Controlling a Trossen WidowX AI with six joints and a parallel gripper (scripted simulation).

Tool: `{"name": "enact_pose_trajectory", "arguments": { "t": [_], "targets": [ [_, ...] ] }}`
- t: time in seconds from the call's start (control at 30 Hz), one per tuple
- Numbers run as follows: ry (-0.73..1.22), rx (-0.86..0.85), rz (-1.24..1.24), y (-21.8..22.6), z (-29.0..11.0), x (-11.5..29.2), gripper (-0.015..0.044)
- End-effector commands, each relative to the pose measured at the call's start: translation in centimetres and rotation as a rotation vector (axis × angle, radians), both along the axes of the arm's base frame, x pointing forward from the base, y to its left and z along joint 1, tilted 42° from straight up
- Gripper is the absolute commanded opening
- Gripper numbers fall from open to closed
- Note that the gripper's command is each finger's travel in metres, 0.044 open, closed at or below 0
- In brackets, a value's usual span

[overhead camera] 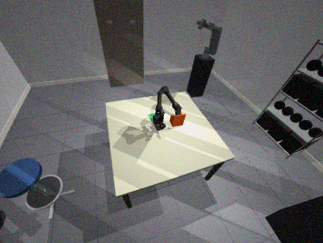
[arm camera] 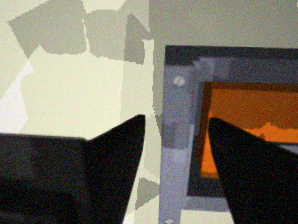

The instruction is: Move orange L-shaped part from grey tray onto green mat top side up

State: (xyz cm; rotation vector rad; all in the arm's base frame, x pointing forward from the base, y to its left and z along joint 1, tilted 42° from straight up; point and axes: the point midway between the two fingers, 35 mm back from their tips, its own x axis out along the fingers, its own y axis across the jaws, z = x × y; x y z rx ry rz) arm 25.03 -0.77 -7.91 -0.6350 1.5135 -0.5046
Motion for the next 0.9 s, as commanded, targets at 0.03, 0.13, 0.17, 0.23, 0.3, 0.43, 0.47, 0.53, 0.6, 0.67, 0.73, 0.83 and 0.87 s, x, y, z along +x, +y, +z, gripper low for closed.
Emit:
{"name": "enact_pose_trajectory", "arguments": {
  "t": [0.03,0.13,0.17,0.23,0.3,0.43,0.47,0.53,0.6,0.67,0.73,0.83,0.87],
  "targets": [
    [0.007,-0.007,0.002,-0.8,-0.6,-0.2,0.0180],
    [0.007,-0.008,0.002,-1.1,-1.0,-0.2,0.0180],
    [0.007,-0.008,0.002,-1.2,-1.1,-0.2,0.0180],
    [0.007,-0.008,0.002,-1.4,-1.4,-0.3,0.0180],
    [0.007,-0.009,0.001,-1.7,-1.6,-0.3,0.0180],
    [0.007,-0.009,0.001,-2.0,-1.9,-0.3,0.0180],
    [0.007,-0.009,0.001,-2.0,-1.9,-0.3,0.0180],
    [0.007,-0.009,0.001,-2.0,-1.9,-0.3,0.0180],
    [0.007,-0.009,0.001,-2.0,-1.9,-0.3,0.0180],
    [0.007,-0.009,0.001,-2.0,-1.9,-0.3,0.0180],
    [0.007,-0.009,0.001,-2.0,-1.9,-0.3,0.0180],
    [0.007,-0.009,0.001,-2.0,-1.9,-0.3,0.0180],
    [0.007,-0.009,0.001,-2.0,-1.9,-0.3,0.0180]
  ]
}}
